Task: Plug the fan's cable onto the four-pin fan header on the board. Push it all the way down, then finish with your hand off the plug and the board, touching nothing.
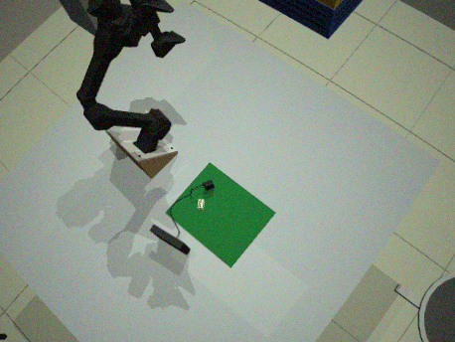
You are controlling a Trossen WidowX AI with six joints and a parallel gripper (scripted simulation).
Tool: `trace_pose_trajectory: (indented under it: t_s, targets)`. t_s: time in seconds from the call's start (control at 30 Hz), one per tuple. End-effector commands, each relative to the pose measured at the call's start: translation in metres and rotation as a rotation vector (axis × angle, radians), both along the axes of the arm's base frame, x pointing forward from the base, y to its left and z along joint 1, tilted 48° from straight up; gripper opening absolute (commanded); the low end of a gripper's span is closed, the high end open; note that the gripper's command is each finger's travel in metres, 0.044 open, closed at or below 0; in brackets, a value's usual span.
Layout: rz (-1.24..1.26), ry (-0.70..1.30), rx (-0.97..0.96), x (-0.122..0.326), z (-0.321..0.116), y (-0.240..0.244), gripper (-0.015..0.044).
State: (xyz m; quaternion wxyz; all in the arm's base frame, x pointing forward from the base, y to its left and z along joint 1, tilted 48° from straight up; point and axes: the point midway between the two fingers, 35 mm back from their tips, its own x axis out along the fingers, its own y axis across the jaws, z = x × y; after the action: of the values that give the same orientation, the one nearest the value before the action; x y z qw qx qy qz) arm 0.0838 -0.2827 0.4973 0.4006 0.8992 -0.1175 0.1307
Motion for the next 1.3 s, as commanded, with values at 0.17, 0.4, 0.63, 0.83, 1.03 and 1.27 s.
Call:
trace_pose_trajectory:
  t_s: [0.17, 0.4, 0.63, 0.83, 1.03, 1.27]
  targets:
    - [-0.092, -0.027, -0.254, -0.014, 0.025, 0.036, 0.044]
    - [-0.271, -0.042, -0.816, -0.024, 0.06, 0.126, 0.044]
    - [-0.401, 0.007, -1.477, 0.006, 0.061, 0.23, 0.044]
    - [-0.381, 0.077, -2.01, 0.058, 0.029, 0.298, 0.044]
    - [-0.2, 0.135, -2.5, 0.12, -0.031, 0.337, 0.044]
    - [0.253, 0.121, -2.926, 0.18, -0.125, 0.343, 0.044]
